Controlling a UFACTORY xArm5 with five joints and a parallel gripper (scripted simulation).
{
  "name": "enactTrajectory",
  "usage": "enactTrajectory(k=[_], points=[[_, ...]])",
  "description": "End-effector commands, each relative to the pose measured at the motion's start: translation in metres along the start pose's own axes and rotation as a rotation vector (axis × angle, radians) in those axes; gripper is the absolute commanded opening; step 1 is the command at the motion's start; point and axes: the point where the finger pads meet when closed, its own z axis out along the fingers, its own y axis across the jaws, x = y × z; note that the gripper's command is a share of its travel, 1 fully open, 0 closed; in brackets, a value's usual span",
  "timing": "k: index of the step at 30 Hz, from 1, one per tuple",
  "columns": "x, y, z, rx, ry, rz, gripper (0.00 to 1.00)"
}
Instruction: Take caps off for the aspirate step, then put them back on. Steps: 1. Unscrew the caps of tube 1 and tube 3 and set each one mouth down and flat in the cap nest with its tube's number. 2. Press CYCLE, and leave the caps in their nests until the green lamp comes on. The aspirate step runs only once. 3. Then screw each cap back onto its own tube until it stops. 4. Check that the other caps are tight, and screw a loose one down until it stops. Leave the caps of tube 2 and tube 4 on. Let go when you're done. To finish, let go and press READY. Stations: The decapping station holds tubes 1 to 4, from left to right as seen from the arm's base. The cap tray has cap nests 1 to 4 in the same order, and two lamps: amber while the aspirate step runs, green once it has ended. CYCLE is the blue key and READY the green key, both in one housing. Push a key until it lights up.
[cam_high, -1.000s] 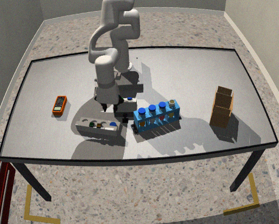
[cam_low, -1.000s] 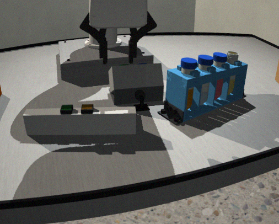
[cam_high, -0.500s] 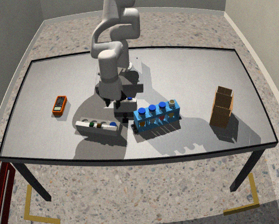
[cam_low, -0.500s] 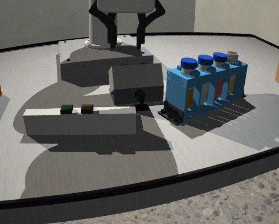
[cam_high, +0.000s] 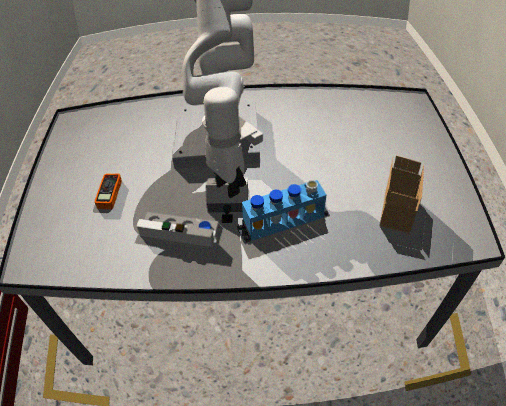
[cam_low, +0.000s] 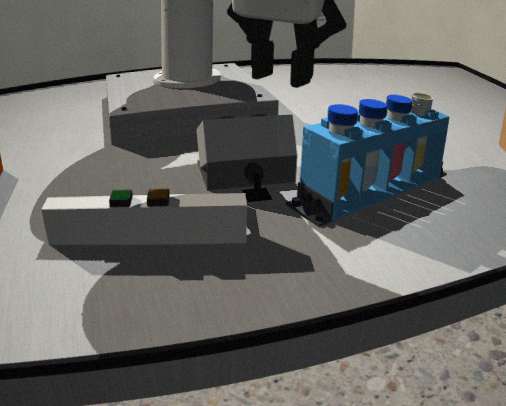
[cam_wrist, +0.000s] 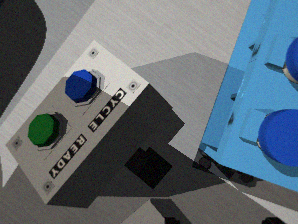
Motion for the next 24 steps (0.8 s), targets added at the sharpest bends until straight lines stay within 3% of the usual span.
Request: enactTrajectory(k=[1, 9, 24], points=[[0.02, 0.016, -0.002, -0.005, -0.002, 0.279, 0.46], [0.039, 0.029, -0.002, -0.005, -0.001, 0.508, 0.46], [0.097, 0.069, -0.002, -0.006, 0.001, 1.132, 0.46]])
